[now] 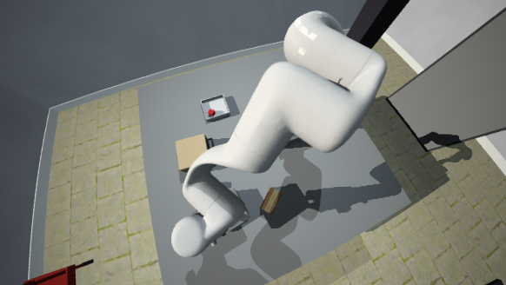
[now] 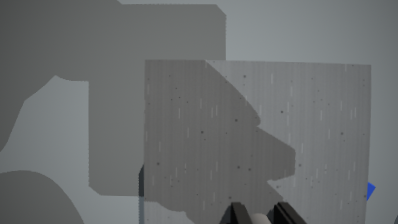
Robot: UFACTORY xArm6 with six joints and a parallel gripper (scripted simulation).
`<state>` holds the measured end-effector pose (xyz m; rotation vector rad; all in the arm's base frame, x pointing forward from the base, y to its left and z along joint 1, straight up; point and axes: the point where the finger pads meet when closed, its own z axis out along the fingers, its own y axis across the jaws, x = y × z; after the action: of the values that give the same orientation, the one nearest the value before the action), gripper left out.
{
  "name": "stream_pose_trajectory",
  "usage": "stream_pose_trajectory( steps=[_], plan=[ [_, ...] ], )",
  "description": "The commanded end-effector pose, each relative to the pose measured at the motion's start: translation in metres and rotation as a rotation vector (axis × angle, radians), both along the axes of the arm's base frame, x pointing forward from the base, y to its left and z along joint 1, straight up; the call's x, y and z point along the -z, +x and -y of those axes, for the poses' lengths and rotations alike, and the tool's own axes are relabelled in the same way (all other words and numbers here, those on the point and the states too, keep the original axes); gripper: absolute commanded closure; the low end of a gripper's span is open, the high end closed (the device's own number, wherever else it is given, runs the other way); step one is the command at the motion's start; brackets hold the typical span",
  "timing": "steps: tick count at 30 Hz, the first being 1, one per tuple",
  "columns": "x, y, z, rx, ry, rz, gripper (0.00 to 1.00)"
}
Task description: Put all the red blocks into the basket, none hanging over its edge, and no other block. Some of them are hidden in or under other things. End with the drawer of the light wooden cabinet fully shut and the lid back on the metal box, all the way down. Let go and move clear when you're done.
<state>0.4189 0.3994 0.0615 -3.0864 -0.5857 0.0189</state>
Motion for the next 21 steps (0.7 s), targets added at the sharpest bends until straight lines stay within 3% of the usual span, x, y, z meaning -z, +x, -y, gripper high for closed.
stream_pose_trajectory(
  steps=[1,21],
  plan=[
    [-0.010,0.001,-0.001,0.000,0.003,0.003,1.00],
    [-0.021,0.001,-0.001,0.003,0.003,0.003,1.00]
  ],
)
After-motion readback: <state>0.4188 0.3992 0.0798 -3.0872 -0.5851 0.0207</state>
